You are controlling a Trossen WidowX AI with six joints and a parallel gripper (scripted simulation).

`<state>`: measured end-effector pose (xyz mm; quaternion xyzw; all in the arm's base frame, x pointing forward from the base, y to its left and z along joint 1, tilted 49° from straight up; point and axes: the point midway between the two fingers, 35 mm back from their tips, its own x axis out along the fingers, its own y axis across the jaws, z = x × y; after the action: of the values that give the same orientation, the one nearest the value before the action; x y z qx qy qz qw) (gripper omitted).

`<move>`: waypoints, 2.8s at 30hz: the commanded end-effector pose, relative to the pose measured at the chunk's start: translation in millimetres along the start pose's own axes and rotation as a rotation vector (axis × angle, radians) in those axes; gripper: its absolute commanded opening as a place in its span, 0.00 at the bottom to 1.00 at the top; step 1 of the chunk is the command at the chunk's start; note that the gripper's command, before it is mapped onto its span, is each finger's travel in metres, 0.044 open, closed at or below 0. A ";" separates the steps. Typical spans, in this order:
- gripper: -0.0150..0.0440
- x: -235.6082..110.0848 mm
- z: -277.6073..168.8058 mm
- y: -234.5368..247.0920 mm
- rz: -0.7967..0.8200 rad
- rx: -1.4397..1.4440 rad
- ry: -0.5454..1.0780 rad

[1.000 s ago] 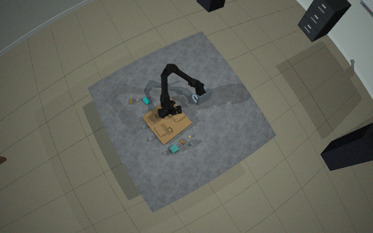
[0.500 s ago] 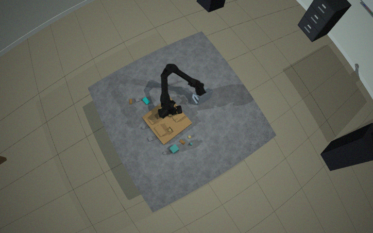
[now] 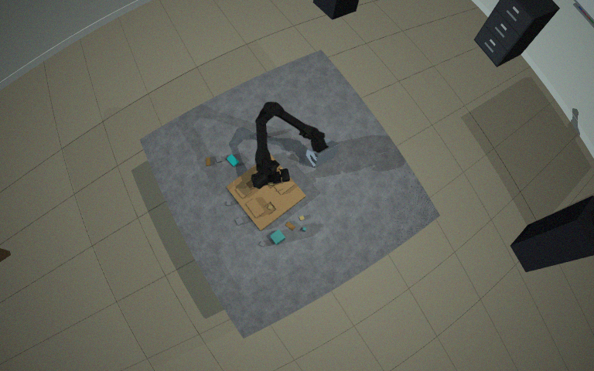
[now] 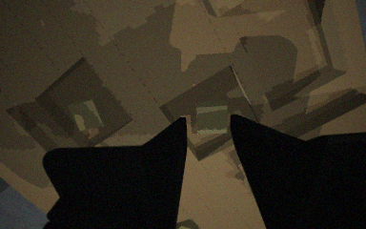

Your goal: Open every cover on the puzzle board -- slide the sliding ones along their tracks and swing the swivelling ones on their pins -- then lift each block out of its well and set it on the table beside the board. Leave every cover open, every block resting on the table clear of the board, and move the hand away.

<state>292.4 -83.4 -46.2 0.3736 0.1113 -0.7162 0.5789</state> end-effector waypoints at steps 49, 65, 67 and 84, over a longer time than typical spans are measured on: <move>0.39 -28.0 -0.3 -1.4 -0.003 -0.004 -0.002; 0.39 -51.6 -0.4 -1.7 -0.003 -0.006 -0.002; 0.39 -56.6 -0.7 -1.6 -0.003 -0.006 -0.002; 0.39 -91.3 -5.6 -4.5 -0.004 -0.007 0.002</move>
<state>294.5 -16.9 9.7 0.3689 0.1140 -0.7161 0.5815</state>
